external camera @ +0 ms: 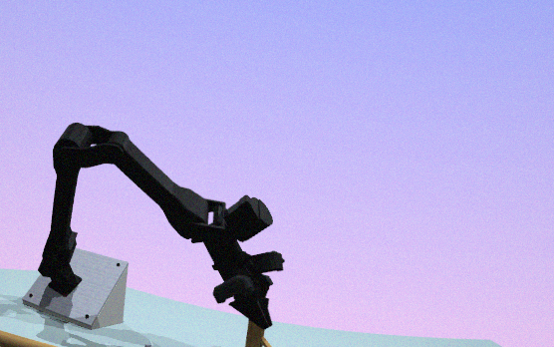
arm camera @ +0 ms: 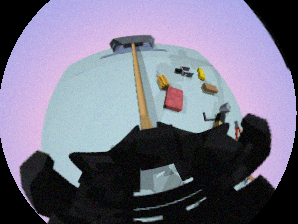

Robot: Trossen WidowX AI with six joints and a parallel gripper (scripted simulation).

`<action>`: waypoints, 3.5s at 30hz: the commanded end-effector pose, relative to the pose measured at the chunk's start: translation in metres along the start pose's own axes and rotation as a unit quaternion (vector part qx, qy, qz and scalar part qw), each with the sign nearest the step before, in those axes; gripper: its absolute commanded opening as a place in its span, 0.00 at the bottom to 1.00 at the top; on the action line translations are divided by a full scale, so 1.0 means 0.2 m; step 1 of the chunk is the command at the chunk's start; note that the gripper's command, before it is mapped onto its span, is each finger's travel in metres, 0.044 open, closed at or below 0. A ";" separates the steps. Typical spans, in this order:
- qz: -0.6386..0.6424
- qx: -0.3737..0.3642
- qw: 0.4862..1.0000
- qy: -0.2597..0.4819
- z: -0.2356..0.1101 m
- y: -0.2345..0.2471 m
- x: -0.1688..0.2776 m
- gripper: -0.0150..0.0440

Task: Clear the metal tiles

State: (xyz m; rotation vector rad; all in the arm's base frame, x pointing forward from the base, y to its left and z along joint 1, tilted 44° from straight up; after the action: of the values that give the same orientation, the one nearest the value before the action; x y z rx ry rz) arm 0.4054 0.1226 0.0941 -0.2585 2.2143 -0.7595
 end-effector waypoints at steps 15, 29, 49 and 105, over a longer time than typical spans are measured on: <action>0.003 -0.003 1.000 -0.008 0.08 0.02 -0.15 0.25; 0.004 -0.002 1.000 -0.008 0.14 0.04 -0.23 0.25; 0.004 -0.002 1.000 -0.009 0.24 0.07 -0.33 0.25; 0.002 -0.003 1.000 -0.005 0.07 0.07 -0.17 0.25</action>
State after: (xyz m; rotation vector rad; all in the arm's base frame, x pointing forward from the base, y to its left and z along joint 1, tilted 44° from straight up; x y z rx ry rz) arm 0.4457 0.1369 0.0953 -0.2592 2.2196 -0.7596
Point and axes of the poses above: the point midway between the two fingers, 35 mm back from their tips, its own z axis out along the fingers, its own y axis across the jaws, x = y × z, the point moved 5 cm from there along -z, back along the fingers, and after that the axes turned 9 degrees about z, right-handed, at the moved point
